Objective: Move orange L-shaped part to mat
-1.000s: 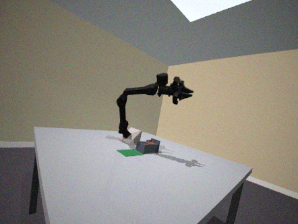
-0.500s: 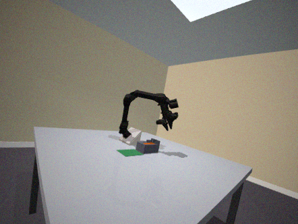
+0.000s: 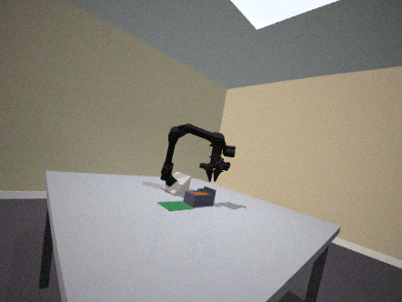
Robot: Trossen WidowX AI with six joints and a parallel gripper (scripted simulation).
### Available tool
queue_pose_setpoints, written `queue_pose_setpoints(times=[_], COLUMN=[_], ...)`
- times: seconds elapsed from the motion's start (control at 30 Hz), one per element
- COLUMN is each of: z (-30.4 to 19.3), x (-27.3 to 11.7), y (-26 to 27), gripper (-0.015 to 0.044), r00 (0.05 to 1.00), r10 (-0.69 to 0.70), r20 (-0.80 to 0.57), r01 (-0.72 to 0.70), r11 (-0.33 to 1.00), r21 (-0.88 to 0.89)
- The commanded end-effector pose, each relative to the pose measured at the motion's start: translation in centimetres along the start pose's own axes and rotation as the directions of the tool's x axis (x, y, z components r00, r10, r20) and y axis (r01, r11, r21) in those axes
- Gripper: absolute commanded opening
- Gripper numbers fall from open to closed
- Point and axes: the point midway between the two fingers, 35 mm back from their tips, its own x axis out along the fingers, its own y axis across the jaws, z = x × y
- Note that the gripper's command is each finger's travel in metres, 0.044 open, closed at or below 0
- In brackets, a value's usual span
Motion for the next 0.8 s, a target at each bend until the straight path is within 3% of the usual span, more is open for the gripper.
queue_pose_setpoints(times=[0.0,0.1,0.77], z=[-0.2,-0.4,-0.4], x=[3.7,5.7,8.3], y=[-0.4,-0.6,-0.6], gripper=[0.0180,0.0180,0.0180], r00=[1.000,1.000,1.000], r10=[-0.017,-0.019,-0.019], r20=[-0.016,-0.016,-0.015], r01=[0.017,0.019,0.019], r11=[1.000,1.000,1.000], r21=[-0.006,-0.006,-0.006])
